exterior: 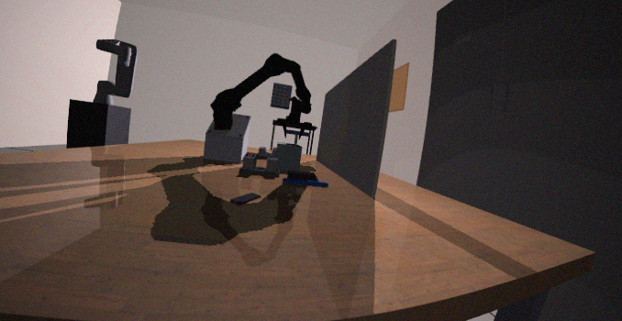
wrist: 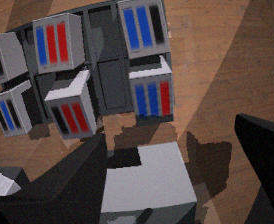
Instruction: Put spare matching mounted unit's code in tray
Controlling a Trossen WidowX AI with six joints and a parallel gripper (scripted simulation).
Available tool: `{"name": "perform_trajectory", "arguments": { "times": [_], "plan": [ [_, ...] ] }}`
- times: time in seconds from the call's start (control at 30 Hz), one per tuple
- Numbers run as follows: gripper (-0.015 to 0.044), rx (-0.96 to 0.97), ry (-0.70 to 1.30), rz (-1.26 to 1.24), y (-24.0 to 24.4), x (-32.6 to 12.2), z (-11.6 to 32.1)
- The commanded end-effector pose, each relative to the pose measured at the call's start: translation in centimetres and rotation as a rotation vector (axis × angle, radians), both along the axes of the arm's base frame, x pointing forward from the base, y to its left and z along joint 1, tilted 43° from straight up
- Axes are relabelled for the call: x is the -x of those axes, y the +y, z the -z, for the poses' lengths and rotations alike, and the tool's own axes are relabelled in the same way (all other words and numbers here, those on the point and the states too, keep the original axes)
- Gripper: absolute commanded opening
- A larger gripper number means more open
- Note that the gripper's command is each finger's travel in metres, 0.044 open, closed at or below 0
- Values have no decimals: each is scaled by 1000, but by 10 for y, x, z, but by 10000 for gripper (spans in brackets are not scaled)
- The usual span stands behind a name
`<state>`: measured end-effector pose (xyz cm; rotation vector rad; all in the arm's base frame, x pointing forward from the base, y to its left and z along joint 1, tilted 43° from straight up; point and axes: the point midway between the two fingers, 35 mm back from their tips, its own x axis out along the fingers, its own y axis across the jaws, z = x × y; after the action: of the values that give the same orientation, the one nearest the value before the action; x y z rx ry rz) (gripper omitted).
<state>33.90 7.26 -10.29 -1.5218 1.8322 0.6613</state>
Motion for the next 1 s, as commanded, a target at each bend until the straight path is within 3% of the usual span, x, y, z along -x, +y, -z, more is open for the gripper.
{"name": "perform_trajectory", "arguments": {
  "times": [0.0, 0.97],
  "plan": [
    [300, 8, 13, -3, -20, 8, 14],
    [300, 8, 12, -3, -38, 9, 38]
  ]
}}
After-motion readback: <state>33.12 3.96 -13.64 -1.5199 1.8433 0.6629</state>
